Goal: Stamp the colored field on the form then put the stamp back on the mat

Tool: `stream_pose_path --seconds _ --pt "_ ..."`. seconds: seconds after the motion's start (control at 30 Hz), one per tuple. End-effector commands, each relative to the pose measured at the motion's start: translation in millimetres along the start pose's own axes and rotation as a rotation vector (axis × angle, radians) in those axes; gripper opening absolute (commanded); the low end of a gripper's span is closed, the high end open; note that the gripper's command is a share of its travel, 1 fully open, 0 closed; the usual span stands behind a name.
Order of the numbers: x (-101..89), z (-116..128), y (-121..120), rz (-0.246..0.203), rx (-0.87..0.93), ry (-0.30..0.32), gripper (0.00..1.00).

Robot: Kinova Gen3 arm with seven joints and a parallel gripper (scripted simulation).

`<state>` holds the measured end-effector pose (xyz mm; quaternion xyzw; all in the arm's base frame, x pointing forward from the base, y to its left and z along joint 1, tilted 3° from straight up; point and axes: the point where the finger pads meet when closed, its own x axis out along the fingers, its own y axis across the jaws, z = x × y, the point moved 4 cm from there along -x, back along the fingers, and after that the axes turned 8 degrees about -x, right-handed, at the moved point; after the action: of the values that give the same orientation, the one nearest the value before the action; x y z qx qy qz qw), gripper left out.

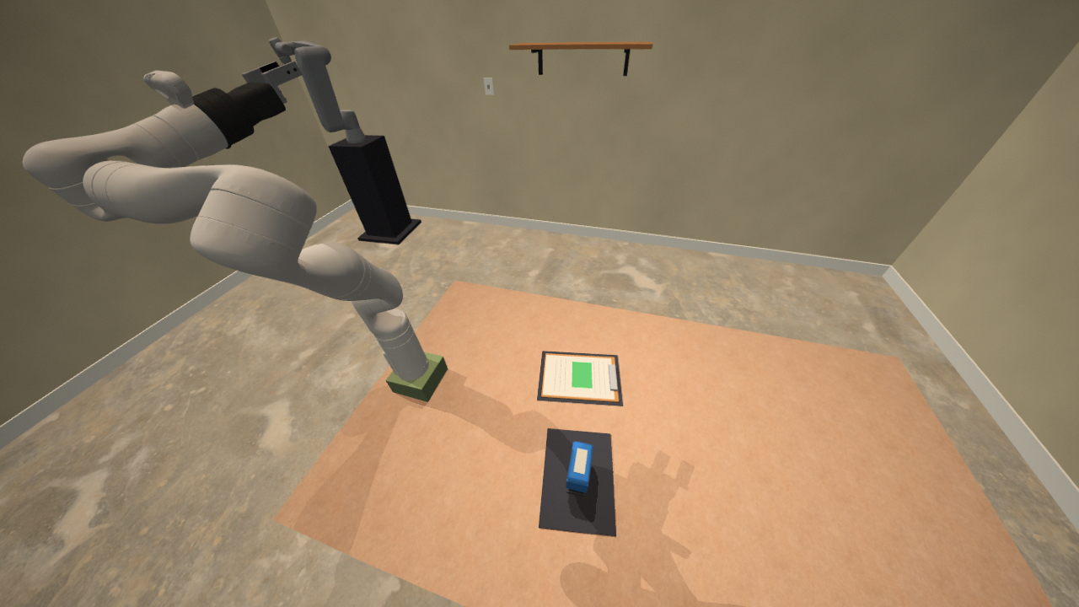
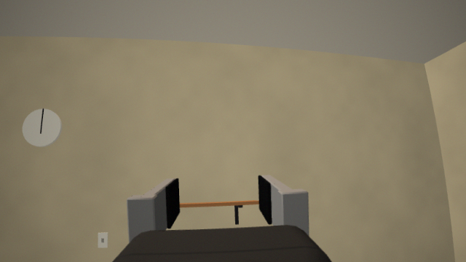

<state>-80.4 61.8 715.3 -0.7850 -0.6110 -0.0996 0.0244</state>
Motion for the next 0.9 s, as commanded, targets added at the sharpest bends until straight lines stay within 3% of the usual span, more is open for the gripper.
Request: stream_pose_path --seconds 0.0,0.87 --pt "0.1 -0.3 0.0 0.000 0.000 0.000 1.00" --pt "4.4 1.4 -2.7 0.009 -0.004 -0.012 1.00"
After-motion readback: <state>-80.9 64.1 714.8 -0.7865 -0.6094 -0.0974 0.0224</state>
